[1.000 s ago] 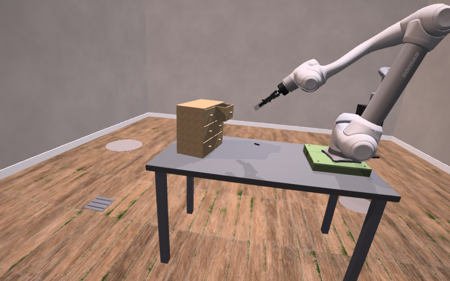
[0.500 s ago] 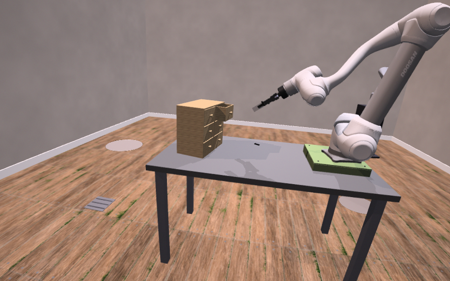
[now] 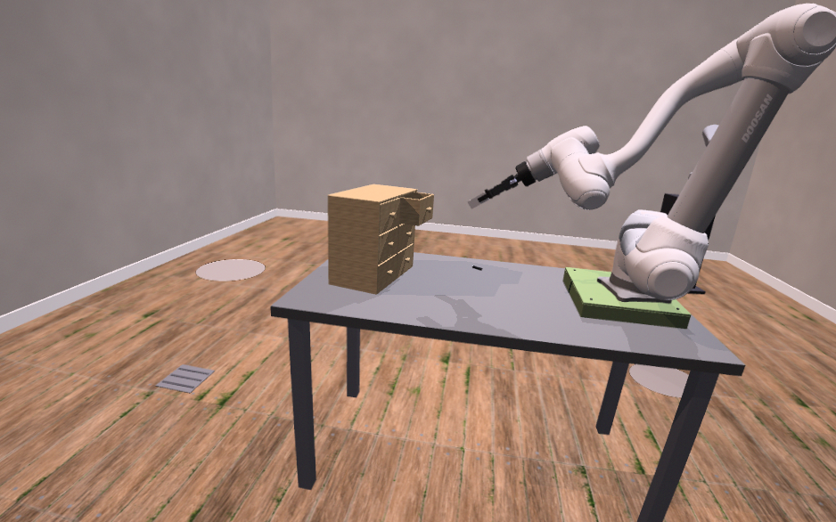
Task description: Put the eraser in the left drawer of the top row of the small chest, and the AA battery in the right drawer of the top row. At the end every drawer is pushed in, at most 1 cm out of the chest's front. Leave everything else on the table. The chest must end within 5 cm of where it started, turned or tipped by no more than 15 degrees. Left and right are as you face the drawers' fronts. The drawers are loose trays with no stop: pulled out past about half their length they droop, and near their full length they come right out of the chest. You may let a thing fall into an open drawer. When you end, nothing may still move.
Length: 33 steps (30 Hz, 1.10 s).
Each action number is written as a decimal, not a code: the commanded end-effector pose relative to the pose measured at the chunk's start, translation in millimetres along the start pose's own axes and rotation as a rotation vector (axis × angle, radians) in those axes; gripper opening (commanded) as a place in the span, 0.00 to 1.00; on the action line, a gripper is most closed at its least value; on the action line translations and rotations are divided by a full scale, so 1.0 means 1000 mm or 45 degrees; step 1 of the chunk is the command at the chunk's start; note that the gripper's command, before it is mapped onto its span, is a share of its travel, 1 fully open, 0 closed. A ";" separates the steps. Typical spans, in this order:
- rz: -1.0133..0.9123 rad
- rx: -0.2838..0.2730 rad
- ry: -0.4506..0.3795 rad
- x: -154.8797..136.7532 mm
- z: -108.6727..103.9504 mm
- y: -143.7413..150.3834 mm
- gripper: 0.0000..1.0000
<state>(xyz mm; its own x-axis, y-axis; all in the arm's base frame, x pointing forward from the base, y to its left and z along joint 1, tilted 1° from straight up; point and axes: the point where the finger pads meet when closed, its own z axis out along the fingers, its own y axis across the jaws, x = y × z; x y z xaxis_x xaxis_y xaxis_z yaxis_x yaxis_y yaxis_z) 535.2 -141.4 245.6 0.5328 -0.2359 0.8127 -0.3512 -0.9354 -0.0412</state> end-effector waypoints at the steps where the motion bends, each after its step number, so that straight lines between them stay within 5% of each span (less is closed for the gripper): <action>1: 0.001 -0.056 0.039 -0.001 0.001 0.000 1.00; 33: -0.003 -0.050 0.246 -0.003 0.019 -0.001 1.00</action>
<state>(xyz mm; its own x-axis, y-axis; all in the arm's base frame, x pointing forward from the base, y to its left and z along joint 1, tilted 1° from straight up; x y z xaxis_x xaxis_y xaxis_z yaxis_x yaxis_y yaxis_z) 546.7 -147.5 234.1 0.4236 -0.1988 0.8838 -0.3113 -0.9481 -0.0641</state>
